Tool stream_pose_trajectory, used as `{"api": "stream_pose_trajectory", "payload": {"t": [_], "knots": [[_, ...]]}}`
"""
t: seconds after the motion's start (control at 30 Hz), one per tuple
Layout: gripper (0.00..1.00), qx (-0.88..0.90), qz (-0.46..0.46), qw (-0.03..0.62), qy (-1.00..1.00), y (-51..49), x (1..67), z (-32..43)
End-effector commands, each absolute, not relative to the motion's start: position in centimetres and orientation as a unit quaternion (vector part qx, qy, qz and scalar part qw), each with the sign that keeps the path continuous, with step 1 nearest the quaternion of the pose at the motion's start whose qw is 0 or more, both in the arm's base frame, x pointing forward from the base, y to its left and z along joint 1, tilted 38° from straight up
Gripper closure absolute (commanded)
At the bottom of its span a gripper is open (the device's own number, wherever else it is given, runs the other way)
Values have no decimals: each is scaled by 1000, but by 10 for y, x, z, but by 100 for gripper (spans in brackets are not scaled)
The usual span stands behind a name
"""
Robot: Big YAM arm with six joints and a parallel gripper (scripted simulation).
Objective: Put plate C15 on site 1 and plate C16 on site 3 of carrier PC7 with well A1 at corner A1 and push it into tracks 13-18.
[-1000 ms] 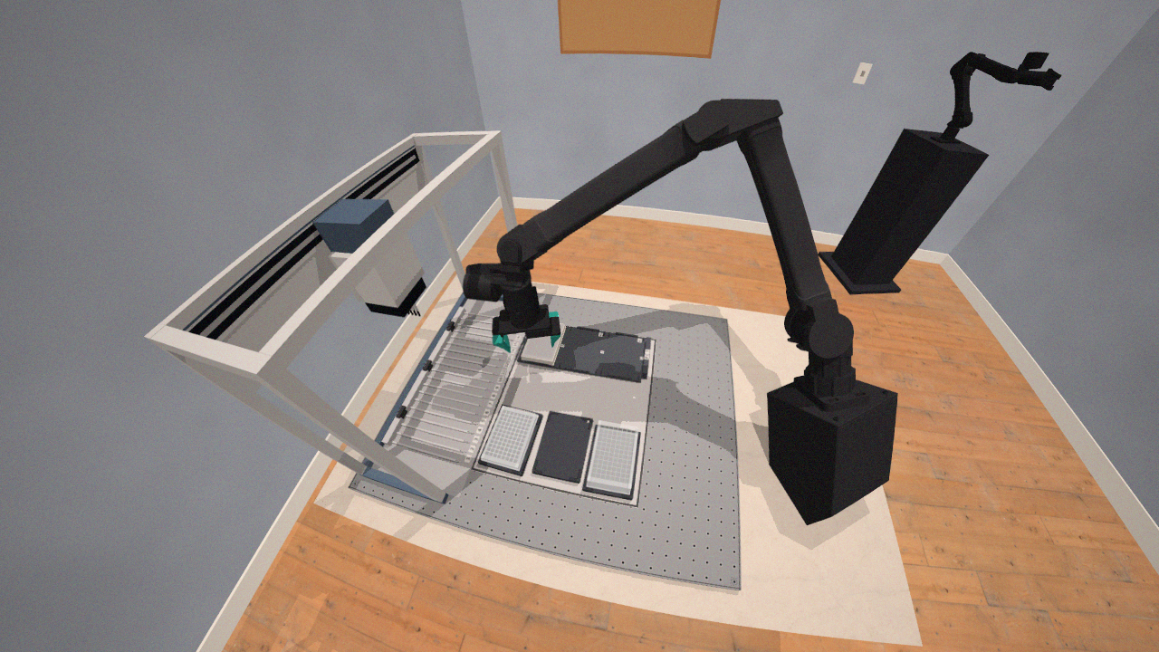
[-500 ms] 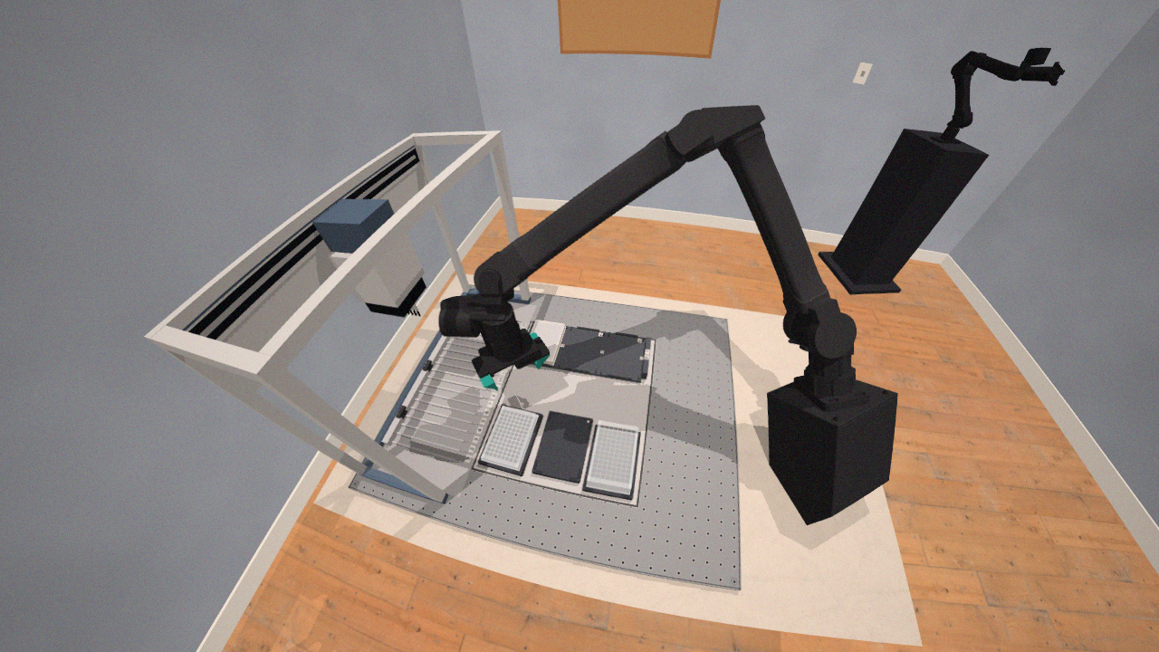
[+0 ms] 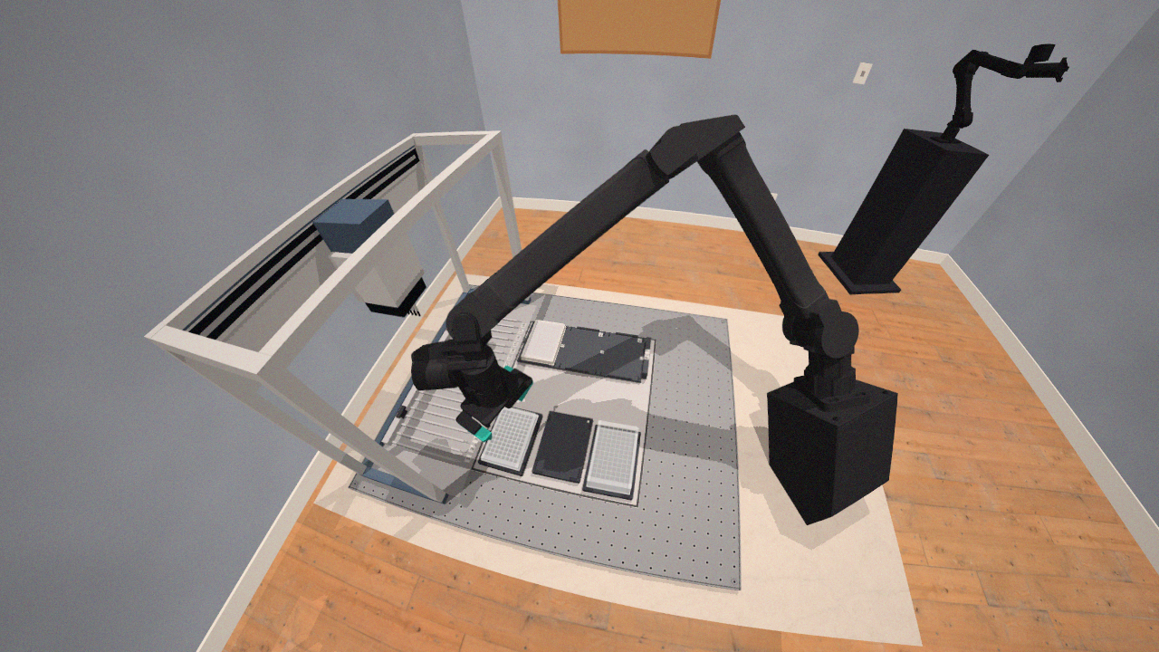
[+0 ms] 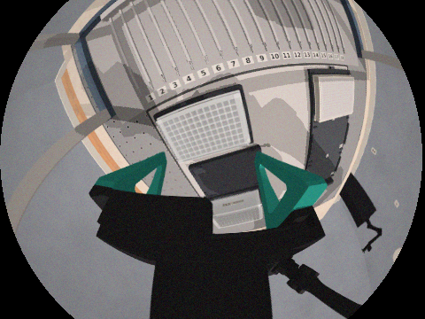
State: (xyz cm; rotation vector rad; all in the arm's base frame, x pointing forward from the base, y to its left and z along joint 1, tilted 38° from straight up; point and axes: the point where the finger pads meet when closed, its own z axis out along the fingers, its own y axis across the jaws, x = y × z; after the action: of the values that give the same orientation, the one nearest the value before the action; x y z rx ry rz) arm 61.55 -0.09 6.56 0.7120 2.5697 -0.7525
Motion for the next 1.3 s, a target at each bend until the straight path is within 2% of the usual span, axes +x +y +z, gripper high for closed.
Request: {"api": "stream_pose_trajectory", "payload": {"t": [0.0,0.33,1.27], "knots": [[0,172,-273,183,929,30,631,77],[0,98,-286,168,938,16,630,97],[0,-306,-329,33,893,18,630,97]]}}
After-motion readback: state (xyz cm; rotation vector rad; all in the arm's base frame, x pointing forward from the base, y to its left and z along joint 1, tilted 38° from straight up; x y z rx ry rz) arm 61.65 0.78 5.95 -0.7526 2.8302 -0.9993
